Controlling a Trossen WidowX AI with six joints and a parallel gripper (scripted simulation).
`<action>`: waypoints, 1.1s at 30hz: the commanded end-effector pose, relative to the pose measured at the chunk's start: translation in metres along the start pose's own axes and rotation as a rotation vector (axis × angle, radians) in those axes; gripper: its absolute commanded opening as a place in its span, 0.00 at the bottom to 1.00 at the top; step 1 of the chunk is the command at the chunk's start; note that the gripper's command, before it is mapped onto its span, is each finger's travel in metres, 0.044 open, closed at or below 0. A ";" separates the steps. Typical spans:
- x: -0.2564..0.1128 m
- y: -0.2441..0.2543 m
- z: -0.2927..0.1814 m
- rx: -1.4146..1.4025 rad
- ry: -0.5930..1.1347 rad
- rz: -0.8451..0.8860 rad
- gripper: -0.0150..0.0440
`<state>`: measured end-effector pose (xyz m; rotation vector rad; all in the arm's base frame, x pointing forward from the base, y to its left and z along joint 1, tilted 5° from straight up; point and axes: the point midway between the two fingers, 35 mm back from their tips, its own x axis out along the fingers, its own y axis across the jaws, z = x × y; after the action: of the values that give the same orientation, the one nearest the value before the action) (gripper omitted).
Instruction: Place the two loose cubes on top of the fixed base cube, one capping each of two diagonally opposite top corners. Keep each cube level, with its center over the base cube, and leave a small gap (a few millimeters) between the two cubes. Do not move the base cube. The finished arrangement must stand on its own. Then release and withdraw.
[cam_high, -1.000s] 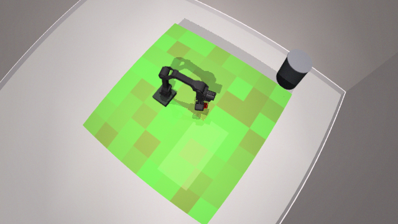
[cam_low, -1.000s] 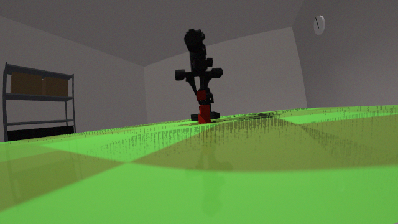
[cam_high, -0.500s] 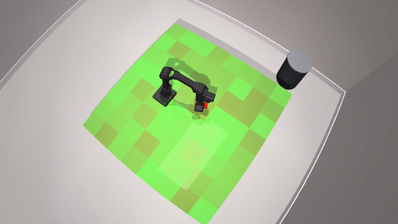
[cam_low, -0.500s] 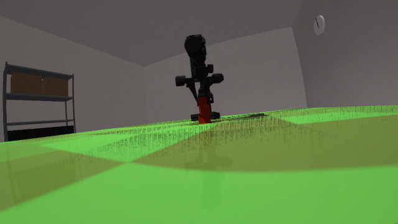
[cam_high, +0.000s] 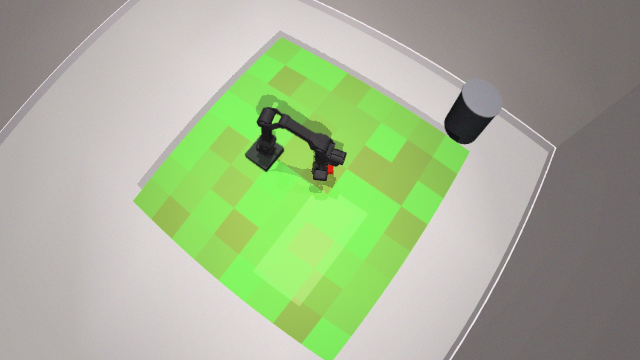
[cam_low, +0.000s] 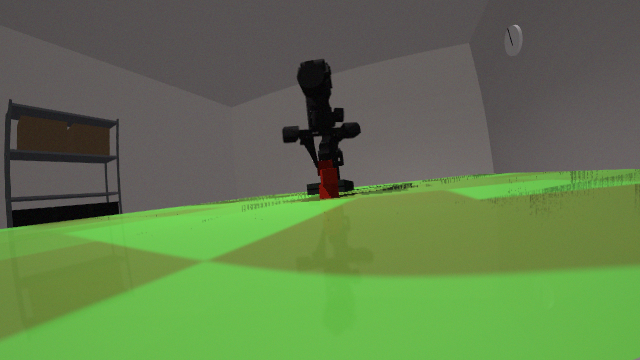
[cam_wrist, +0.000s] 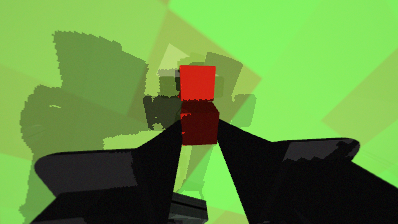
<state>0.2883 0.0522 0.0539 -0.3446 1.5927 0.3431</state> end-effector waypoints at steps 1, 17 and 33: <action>0.012 0.001 -0.001 -0.012 0.007 0.001 0.43; 0.019 0.001 -0.001 -0.017 0.006 -0.001 0.43; 0.021 0.001 -0.001 -0.016 0.006 -0.001 0.43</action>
<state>0.2857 0.0523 0.0338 -0.3532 1.5973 0.3523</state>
